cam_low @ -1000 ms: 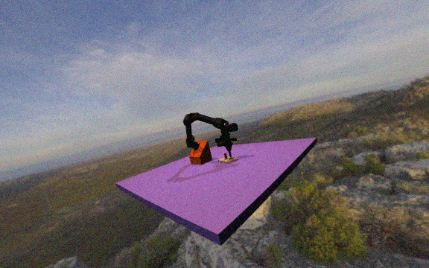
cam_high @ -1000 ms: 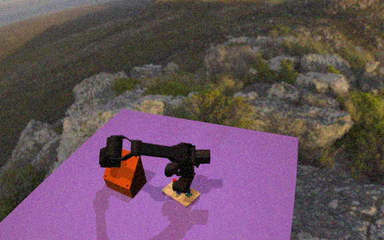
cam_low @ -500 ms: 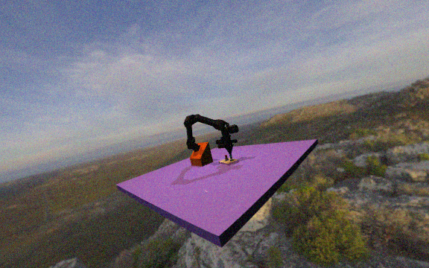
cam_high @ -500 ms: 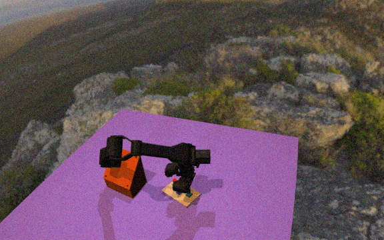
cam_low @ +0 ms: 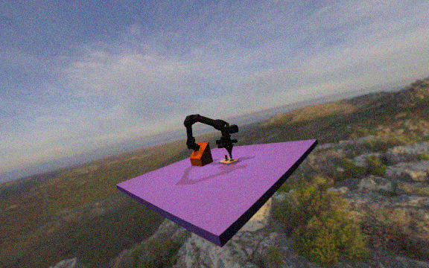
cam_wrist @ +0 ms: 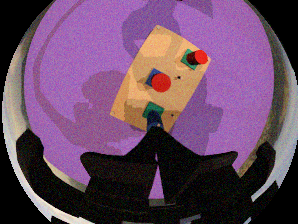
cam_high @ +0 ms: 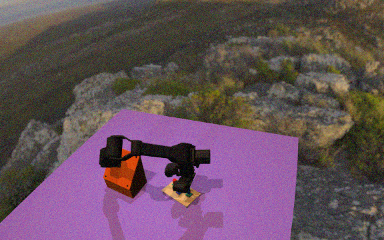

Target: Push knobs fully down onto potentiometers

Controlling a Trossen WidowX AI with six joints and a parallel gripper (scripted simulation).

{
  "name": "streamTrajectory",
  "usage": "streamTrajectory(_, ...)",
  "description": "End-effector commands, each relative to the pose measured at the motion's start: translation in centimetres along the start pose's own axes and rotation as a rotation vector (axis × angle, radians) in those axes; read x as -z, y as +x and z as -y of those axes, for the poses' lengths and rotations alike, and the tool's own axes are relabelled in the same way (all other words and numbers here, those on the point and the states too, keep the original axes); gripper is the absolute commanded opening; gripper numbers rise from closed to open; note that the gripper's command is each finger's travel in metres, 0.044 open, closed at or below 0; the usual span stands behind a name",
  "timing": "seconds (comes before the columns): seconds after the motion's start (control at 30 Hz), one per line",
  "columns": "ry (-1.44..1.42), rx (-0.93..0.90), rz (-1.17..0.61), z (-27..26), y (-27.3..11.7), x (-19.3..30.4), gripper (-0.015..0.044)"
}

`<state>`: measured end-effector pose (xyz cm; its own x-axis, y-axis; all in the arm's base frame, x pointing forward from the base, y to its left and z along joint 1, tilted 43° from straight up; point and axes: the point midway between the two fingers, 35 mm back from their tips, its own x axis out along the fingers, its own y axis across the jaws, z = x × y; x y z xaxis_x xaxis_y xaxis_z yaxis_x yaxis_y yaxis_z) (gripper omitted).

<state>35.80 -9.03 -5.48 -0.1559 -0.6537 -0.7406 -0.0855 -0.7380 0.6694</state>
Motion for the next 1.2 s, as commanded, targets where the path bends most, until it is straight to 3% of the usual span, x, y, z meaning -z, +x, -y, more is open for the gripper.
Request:
streamTrajectory(0.0,0.012,0.000,0.011,-0.18,1.11,0.10,0.0000)
streamTrajectory(1.17,0.012,0.000,0.011,-0.19,1.63,0.09,0.0000)
